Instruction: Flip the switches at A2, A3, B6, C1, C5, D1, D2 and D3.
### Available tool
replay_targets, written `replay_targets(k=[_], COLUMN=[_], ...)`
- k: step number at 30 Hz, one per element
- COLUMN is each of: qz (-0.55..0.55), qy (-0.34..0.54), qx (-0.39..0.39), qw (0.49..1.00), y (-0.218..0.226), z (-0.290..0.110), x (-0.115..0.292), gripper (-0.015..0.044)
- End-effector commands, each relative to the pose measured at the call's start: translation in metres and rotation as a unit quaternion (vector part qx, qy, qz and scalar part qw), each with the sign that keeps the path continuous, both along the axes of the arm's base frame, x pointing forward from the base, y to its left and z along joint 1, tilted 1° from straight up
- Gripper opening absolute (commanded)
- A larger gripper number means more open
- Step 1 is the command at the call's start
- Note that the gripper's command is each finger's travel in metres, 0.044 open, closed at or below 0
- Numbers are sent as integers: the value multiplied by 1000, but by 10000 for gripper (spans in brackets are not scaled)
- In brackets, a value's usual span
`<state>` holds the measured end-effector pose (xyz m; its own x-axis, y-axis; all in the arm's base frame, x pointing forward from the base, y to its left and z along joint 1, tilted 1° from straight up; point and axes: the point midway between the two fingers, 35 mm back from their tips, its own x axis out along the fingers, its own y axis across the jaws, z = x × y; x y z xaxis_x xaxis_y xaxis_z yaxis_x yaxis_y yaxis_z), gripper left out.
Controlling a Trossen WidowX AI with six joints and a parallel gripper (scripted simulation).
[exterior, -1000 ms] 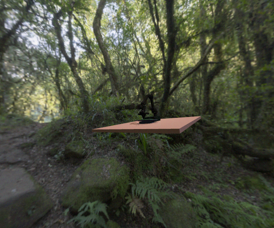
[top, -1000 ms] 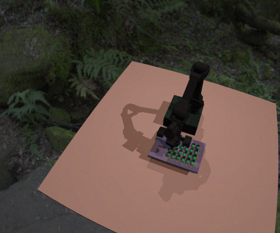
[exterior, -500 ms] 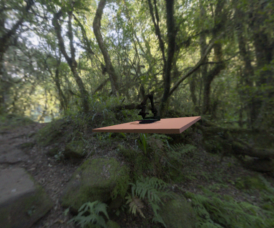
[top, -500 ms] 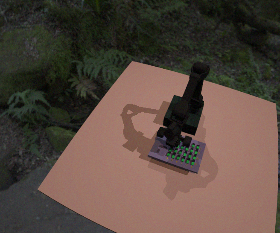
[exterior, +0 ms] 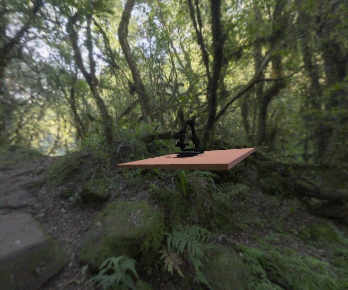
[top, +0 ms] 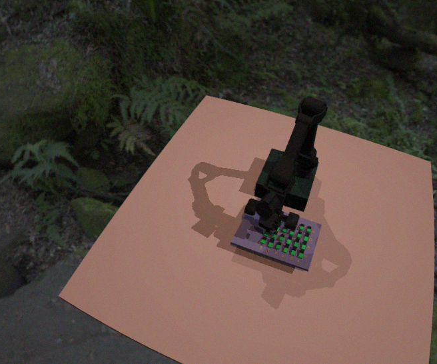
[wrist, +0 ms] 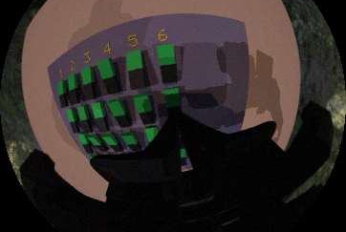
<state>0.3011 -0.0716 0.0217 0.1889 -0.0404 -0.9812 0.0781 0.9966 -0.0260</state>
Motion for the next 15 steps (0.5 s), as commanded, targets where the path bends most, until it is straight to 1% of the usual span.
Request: replay_targets(k=[1, 13, 15], qz=[2, 2, 0], qy=[-1, -1, 1], qx=[2, 2, 0], qw=[1000, 1000, 1000], y=[1, 1, 0], z=[-1, -2, 8], x=[1, 1, 0], gripper=[0, 0, 0])
